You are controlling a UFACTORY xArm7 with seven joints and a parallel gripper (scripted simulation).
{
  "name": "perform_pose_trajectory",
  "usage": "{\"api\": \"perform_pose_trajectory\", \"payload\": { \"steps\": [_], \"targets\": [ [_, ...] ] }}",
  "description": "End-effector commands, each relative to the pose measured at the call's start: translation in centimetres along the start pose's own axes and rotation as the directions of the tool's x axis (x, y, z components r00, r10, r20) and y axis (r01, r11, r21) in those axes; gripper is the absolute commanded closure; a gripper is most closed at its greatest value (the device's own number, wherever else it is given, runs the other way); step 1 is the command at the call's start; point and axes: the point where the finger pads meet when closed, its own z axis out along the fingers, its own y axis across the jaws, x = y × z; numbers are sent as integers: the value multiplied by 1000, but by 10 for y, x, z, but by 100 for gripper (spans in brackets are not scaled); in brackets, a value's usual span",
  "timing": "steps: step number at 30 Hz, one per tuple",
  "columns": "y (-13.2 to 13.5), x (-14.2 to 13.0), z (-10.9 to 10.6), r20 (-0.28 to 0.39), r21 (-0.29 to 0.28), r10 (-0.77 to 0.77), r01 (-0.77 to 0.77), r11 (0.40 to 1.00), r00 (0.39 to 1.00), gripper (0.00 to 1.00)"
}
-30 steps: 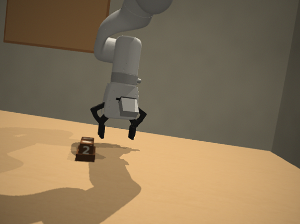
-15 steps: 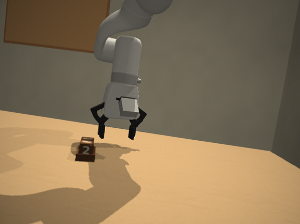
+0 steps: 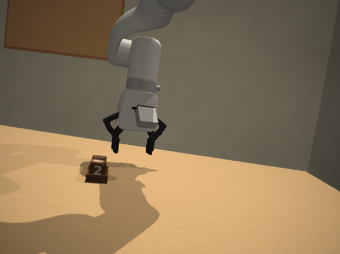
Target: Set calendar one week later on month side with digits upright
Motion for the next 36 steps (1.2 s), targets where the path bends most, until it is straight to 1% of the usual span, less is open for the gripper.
{"api": "perform_pose_trajectory", "payload": {
  "steps": [1,4,9,12,16,20,24,26,29,33,36],
  "targets": [
    [-1,-1,-16,2,4,0,0,1000,1000,0],
    [-1,-1,-20,2,4,0,0,1000,1000,0],
    [-1,-1,-20,2,4,-11,11,1000,1000,0],
    [2,1,-20,2,4,-97,97,995,995,0],
    [20,15,-20,2,4,-116,116,993,993,0],
    [22,16,-20,2,4,-126,126,992,992,0],
    [28,21,-20,1,4,-231,231,973,973,0],
    [28,21,-20,1,4,-231,231,973,973,0],
    [42,32,-20,1,4,-231,231,973,973,0],
    [44,33,-20,1,4,-240,240,971,971,0],
    [47,35,-20,1,4,-318,318,948,948,0]
  ]
}}
